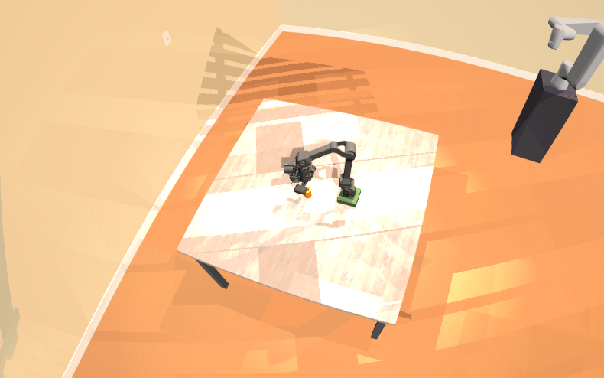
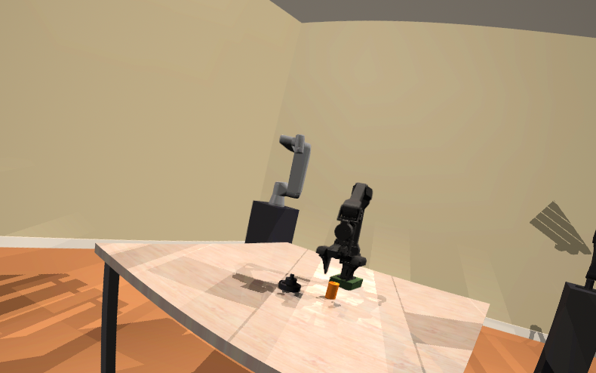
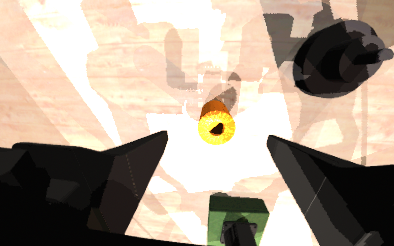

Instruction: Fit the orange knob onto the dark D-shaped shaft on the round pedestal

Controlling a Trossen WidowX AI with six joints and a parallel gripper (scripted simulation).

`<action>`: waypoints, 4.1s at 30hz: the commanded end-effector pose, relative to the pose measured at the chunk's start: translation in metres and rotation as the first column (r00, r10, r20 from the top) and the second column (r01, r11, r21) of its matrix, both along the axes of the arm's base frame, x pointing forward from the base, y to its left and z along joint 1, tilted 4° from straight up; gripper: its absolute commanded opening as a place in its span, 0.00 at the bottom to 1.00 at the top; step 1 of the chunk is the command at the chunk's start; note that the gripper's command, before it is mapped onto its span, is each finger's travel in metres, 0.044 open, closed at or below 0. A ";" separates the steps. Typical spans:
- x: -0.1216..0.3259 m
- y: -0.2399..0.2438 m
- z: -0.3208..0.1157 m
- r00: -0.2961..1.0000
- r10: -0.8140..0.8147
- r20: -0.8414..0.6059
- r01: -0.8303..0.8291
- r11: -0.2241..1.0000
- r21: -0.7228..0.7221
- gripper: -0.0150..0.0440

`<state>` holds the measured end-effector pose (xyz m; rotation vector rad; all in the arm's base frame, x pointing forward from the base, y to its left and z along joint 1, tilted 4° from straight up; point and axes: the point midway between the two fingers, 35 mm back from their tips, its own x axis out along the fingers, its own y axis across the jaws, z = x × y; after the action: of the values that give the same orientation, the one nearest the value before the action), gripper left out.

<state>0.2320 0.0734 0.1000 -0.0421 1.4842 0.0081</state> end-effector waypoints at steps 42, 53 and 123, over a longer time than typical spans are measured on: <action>0.005 -0.003 -0.072 1.000 -0.003 -0.006 0.003 1.000 -0.008 1.00; 0.004 -0.004 -0.075 1.000 -0.003 -0.006 0.003 1.000 -0.008 0.69; 0.032 -0.031 0.050 0.998 -0.059 -0.016 0.059 0.998 -0.004 0.25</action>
<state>0.2593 0.0477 0.1488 -0.0010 1.5127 -0.0348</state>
